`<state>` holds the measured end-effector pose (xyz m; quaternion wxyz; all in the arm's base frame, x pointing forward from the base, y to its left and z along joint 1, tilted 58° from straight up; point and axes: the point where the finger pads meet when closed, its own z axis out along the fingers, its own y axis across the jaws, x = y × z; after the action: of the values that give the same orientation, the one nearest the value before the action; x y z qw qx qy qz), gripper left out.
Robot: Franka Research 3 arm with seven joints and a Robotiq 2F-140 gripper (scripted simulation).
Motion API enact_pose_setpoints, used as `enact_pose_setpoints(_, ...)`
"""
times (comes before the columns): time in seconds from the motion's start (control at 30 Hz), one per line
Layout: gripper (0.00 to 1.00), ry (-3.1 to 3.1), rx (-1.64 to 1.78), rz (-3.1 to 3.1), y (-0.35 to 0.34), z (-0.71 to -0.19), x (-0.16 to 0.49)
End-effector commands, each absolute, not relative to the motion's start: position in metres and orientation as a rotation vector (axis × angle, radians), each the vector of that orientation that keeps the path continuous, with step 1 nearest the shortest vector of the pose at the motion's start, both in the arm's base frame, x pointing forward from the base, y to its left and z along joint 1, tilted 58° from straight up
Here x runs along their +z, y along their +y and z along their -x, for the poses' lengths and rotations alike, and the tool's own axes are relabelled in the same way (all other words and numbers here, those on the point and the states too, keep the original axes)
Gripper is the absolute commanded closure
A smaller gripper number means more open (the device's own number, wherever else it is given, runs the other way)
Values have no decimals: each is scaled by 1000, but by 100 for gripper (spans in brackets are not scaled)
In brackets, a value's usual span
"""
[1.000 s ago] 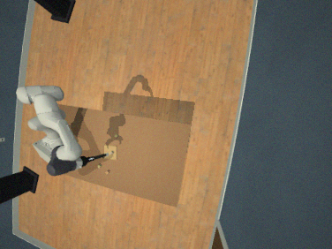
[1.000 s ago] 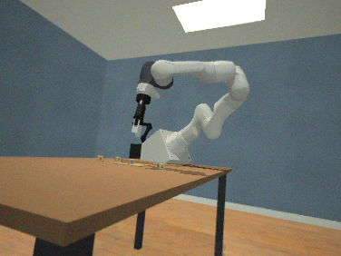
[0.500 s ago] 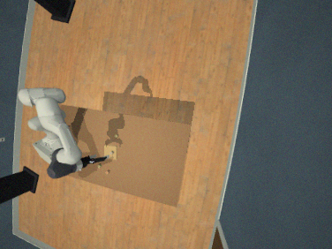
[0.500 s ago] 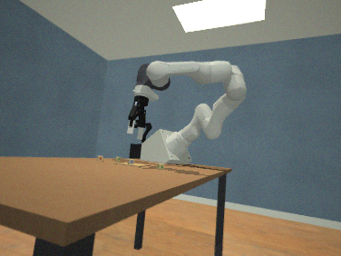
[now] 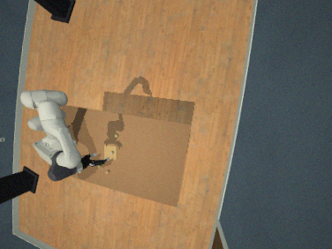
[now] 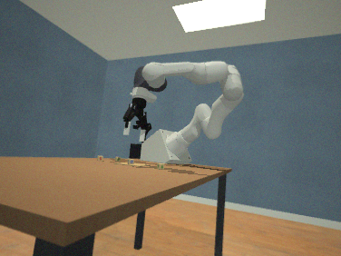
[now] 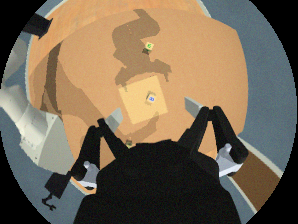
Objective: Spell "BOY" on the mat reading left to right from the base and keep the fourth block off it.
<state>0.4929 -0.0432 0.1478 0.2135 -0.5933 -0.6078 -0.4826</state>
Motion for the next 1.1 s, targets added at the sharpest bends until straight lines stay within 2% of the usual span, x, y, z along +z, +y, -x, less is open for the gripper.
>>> enact_pose_setpoints(0.0, 0, -1526, -1299, 1712, -42, -494, 149)
enact_pose_setpoints(1.07, 0, -925, -1150, 1805, -33, -501, 139)
